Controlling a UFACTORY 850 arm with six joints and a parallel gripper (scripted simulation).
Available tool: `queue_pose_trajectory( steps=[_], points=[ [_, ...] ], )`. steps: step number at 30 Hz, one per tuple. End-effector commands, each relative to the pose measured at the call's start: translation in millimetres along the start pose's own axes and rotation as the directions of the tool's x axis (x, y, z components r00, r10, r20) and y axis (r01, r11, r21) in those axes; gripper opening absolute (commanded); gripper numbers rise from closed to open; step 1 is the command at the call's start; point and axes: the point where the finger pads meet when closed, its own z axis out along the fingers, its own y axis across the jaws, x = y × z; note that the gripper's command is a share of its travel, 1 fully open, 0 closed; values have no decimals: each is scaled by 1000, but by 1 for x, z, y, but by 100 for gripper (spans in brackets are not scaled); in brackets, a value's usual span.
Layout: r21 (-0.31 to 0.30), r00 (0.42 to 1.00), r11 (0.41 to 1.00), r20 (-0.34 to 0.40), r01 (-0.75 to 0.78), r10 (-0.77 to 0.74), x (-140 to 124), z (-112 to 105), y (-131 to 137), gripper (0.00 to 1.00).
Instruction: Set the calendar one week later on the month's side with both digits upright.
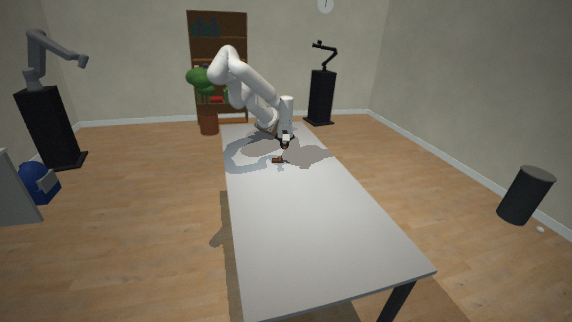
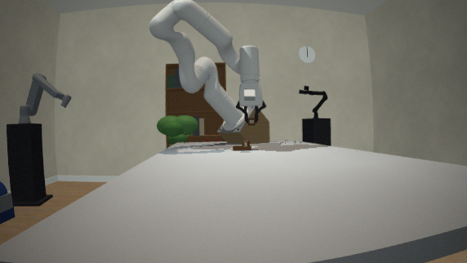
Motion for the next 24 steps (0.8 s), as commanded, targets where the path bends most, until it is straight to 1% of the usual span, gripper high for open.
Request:
queue_pose_trajectory(
  steps=[1,3,4,5,8,10,14,16,17,18,20,22,23,24],
  points=[
    [0,985,985,13,172,-172,2,0,-6,27],
    [0,985,985,13,172,-172,2,0,-6,27],
    [1,976,976,13,216,-216,2,0,-7,27],
    [2,955,955,13,298,-298,2,0,-10,27],
    [3,926,926,12,377,-377,3,1,-13,27],
    [4,891,891,12,453,-453,3,1,-16,27],
    [6,806,806,11,592,-592,4,1,-22,27],
    [7,756,756,10,655,-655,4,1,-25,27],
    [8,721,721,10,692,-692,4,2,-27,27],
    [8,703,703,10,711,-712,5,2,-28,27],
    [8,703,703,10,711,-712,5,2,-28,27],
    [9,591,591,8,806,-806,5,2,-33,27],
    [9,589,589,8,808,-808,5,2,-33,27],
    [10,557,557,8,830,-830,5,2,-34,27]
  ],
)
